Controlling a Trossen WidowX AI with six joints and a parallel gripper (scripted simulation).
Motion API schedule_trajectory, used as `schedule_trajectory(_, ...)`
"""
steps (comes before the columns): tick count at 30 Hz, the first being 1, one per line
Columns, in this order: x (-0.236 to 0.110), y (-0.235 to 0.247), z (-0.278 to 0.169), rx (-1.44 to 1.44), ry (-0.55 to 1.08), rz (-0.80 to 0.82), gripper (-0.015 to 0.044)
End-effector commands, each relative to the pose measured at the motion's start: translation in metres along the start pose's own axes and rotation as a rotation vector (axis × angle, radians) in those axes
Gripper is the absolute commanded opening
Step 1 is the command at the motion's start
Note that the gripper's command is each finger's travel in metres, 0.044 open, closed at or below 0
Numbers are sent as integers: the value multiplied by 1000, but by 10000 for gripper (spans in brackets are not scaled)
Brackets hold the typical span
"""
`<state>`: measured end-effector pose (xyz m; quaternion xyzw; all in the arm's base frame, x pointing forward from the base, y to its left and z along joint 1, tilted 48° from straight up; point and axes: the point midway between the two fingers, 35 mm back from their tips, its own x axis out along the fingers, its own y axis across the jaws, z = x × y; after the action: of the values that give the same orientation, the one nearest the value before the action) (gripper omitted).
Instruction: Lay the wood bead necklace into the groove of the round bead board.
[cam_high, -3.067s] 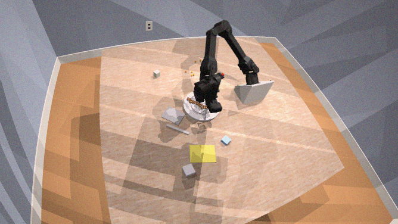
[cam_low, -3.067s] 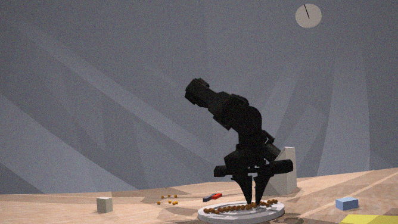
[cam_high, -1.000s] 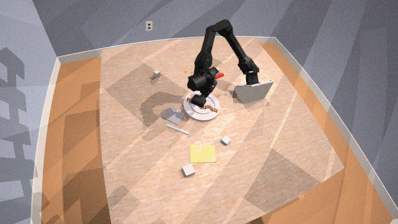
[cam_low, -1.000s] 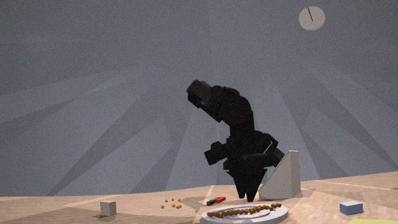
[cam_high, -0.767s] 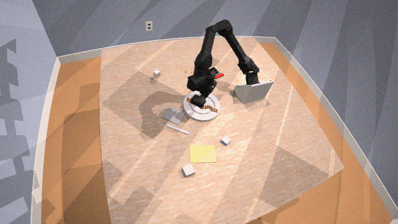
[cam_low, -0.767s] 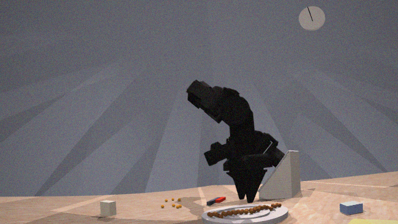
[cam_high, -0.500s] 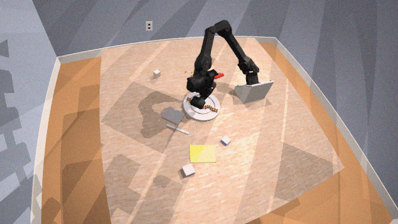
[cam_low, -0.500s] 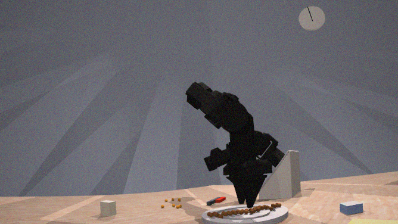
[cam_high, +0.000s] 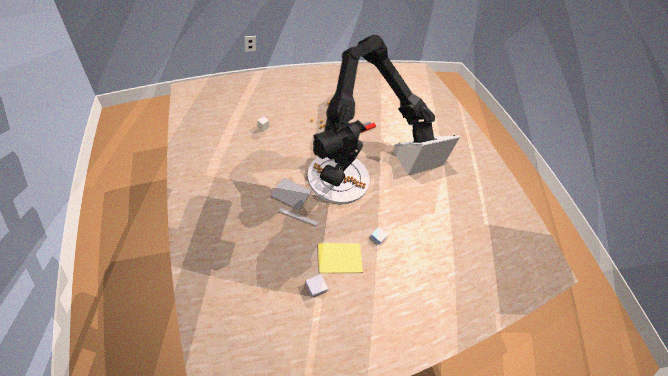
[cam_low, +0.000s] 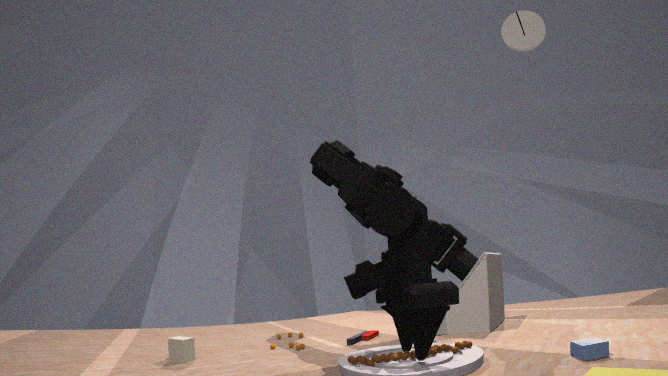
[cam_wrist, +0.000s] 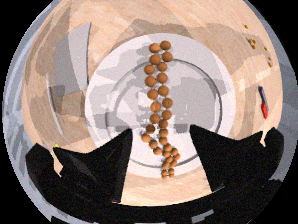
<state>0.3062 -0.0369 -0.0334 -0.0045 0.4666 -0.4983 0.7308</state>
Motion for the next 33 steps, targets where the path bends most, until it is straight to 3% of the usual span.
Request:
schedule_trajectory(1, 0, 0, 0, 1, 0, 1, 231)
schedule_trajectory(10, 0, 0, 0, 1, 0, 1, 0)
schedule_trajectory(33, 0, 0, 0, 1, 0, 1, 0)
